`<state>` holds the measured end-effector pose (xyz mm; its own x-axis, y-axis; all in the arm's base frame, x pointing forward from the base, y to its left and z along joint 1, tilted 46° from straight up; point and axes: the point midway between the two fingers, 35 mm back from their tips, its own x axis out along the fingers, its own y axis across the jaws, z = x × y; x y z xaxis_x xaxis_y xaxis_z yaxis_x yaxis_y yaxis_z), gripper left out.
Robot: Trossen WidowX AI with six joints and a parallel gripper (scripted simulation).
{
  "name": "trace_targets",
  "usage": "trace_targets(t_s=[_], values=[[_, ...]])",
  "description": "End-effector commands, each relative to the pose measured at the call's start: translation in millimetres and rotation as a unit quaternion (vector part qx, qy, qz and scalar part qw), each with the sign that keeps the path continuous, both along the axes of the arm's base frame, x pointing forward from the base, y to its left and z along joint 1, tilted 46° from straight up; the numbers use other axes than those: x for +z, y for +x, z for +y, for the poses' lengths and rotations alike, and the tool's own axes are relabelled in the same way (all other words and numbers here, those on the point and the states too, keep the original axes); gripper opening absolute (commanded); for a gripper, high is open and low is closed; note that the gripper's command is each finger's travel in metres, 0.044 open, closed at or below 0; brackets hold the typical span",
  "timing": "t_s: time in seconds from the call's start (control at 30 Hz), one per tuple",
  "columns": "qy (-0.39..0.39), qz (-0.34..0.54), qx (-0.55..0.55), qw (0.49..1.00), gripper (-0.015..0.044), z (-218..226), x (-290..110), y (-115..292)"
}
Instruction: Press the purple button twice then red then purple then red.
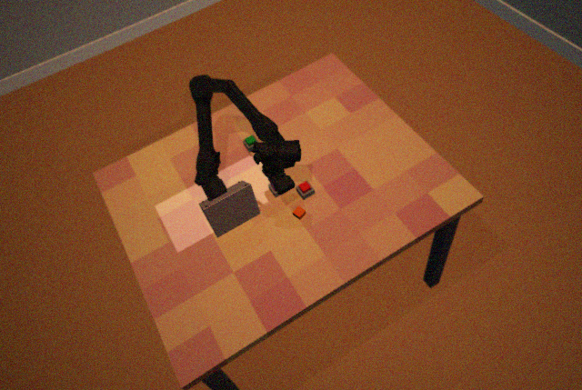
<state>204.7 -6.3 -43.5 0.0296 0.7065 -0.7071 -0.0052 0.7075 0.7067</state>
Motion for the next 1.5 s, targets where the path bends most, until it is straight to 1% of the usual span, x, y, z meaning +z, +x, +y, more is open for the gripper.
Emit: trace_targets(t_s=[0.0, 0.53, 0.7, 1.47], values=[[0.004, 0.004, -0.002, 1.0, 0.002, 3, -1, -2], [0.004, 0.004, -0.002, 1.0, 0.002, 3, -1, -2], [0.003, 0.004, -0.002, 1.0, 0.002, -21, 22, -2], [0.004, 0.004, -0.002, 1.0, 0.002, 1, 0, -2]])
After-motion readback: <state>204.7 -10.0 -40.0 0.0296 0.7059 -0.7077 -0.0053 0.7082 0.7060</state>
